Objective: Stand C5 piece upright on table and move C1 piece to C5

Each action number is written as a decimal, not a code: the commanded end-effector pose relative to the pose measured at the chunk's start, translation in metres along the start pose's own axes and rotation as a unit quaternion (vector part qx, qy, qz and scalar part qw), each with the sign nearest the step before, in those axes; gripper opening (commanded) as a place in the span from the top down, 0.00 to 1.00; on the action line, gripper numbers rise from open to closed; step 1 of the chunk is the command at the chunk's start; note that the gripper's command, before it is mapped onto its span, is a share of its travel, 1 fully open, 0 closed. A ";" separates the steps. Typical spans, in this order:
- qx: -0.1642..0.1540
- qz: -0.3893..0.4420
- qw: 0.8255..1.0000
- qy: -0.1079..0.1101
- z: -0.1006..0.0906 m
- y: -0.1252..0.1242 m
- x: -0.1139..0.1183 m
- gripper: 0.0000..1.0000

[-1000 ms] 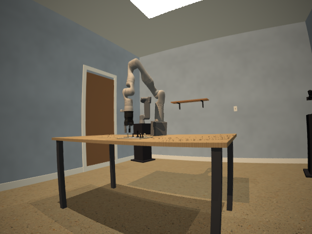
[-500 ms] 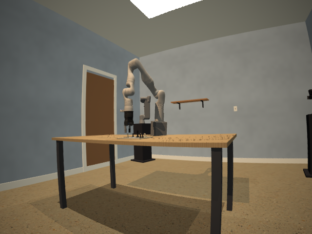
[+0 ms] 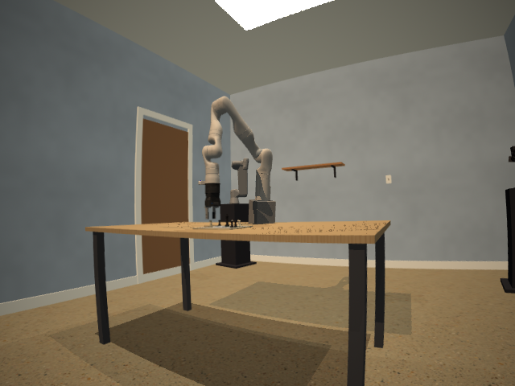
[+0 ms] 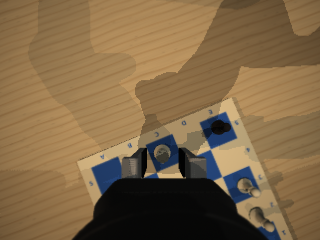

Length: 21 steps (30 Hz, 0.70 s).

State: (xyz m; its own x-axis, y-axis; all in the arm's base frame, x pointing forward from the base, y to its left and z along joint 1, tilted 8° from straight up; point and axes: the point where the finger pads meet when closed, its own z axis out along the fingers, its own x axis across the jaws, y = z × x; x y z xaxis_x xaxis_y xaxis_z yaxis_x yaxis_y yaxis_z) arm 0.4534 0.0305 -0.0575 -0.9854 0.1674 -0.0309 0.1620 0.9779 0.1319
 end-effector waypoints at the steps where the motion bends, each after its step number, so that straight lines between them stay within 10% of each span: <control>1: 0.000 0.000 1.000 -0.001 -0.001 0.000 -0.001 0.27; 21: 0.000 0.000 1.000 -0.001 0.019 0.000 -0.001 0.27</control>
State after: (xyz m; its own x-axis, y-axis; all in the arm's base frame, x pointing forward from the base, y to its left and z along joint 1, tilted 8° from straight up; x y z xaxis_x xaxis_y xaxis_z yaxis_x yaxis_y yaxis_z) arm 0.4572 0.0307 -0.0708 -0.9845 0.1709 -0.0392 0.1644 0.9774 0.1327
